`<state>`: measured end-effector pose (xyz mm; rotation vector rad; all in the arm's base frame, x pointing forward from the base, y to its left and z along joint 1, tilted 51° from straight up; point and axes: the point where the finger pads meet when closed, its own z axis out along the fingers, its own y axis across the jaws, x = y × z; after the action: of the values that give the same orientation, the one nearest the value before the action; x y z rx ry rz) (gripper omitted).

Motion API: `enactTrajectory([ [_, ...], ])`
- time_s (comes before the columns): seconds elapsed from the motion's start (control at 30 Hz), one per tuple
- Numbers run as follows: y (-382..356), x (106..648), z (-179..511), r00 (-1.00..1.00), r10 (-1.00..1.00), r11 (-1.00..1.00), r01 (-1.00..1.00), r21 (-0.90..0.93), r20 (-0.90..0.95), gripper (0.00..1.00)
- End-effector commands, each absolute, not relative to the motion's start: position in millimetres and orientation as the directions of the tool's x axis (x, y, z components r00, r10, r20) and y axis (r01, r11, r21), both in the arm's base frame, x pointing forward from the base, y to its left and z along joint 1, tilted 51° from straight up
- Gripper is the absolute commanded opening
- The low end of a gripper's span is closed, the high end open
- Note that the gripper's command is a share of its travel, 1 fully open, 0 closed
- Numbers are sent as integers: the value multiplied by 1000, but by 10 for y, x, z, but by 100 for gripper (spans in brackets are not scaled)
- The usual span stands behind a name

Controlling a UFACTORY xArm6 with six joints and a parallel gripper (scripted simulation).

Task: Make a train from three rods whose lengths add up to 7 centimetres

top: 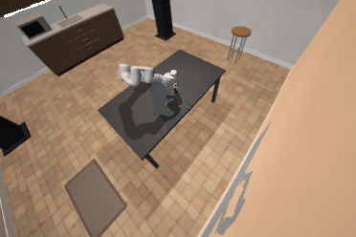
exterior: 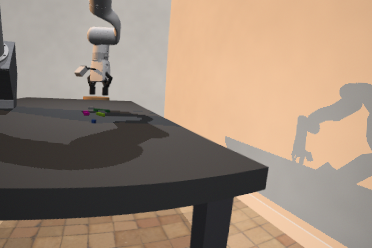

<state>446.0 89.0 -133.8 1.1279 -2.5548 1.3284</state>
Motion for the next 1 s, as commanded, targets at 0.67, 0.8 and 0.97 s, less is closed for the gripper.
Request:
enactTrajectory([
  [0.67, 838, 4464, -1254, -66, -668, -155, -962, -225, 741, 100],
  [0.8, 826, 4463, -1242, 60, -643, -240, -962, -127, 764, 100],
  [0.97, 813, 4462, -1227, 202, -600, -333, -943, -12, 774, 100],
])
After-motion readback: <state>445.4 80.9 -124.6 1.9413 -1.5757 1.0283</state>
